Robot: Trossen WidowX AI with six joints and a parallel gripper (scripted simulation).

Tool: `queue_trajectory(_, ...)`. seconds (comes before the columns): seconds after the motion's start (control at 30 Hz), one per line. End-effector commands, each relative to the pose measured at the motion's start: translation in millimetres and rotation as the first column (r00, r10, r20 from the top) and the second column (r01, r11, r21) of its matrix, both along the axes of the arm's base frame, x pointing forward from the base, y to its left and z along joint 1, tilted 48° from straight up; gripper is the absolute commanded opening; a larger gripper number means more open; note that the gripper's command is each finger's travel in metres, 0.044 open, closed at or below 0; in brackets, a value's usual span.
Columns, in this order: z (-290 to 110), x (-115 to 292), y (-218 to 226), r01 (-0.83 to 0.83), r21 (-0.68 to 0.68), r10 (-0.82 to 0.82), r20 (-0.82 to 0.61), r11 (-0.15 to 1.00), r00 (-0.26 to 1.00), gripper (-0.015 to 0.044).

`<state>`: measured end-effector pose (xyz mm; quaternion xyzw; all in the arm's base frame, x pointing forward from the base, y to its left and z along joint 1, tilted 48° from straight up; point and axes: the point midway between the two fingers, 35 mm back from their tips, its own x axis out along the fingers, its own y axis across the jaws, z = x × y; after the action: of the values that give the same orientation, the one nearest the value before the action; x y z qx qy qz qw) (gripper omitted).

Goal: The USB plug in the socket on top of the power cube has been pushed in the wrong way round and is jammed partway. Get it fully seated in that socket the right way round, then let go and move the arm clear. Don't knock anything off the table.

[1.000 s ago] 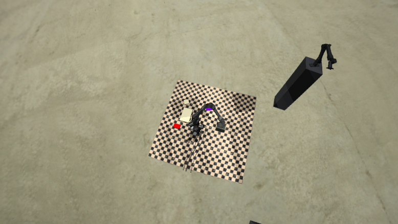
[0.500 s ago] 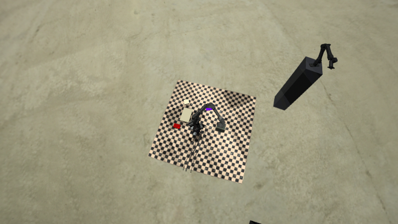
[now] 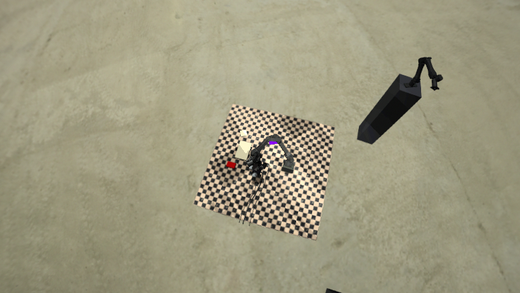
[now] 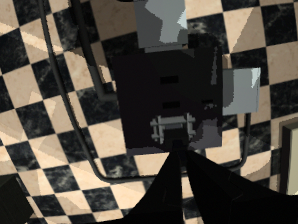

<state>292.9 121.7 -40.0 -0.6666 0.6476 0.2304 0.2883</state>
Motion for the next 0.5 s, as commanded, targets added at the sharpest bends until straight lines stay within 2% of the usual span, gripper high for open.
queue_trajectory(0.0, 0.1, 0.1, 0.1, 0.000, 0.000, 0.000, 0.000, 1.000, 1.000, 0.0000)
queue_trajectory(0.47, 2.9, -0.3, 3.2, 0.000, 0.000, 0.000, 0.000, 1.000, 1.000, 0.0000)
